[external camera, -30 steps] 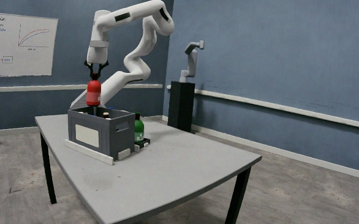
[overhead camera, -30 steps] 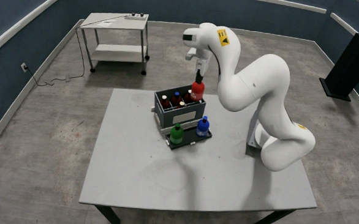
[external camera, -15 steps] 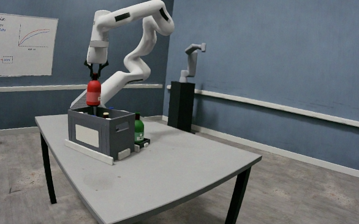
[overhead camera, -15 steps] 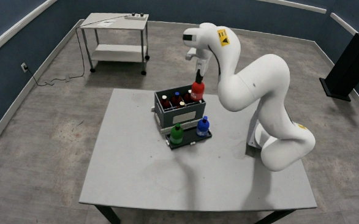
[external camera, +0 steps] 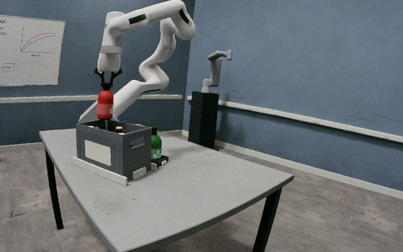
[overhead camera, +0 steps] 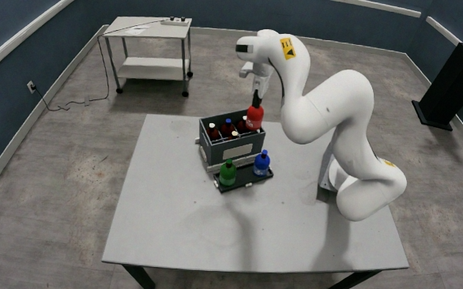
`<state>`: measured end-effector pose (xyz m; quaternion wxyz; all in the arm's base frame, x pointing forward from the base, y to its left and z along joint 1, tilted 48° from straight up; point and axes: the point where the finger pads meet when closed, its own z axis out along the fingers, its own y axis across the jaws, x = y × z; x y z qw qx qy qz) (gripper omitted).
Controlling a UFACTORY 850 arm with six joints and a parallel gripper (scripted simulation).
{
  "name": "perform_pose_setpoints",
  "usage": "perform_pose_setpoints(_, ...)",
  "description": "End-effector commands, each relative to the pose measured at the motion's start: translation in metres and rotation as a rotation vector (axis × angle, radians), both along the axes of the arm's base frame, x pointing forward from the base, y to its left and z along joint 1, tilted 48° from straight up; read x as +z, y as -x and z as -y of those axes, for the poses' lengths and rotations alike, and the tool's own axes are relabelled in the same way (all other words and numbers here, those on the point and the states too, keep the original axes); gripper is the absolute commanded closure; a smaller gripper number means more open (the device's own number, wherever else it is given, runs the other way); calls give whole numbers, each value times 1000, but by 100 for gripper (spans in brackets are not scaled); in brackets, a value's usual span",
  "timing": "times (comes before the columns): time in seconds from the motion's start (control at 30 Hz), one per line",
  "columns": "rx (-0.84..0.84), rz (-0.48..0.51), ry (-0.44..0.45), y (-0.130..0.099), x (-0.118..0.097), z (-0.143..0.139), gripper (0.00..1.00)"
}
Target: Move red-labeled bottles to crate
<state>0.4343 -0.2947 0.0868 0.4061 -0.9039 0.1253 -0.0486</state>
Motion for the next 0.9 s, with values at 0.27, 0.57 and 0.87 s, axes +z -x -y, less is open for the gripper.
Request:
perform_pose_setpoints(0.27, -1, 1, 2, -1, 0, 0, 100)
perform_pose_setpoints(0.57, -1, 1, 2, -1, -2, -2, 100)
perform_pose_setpoints(0.87, -1, 1, 2, -2, -4, -4, 100)
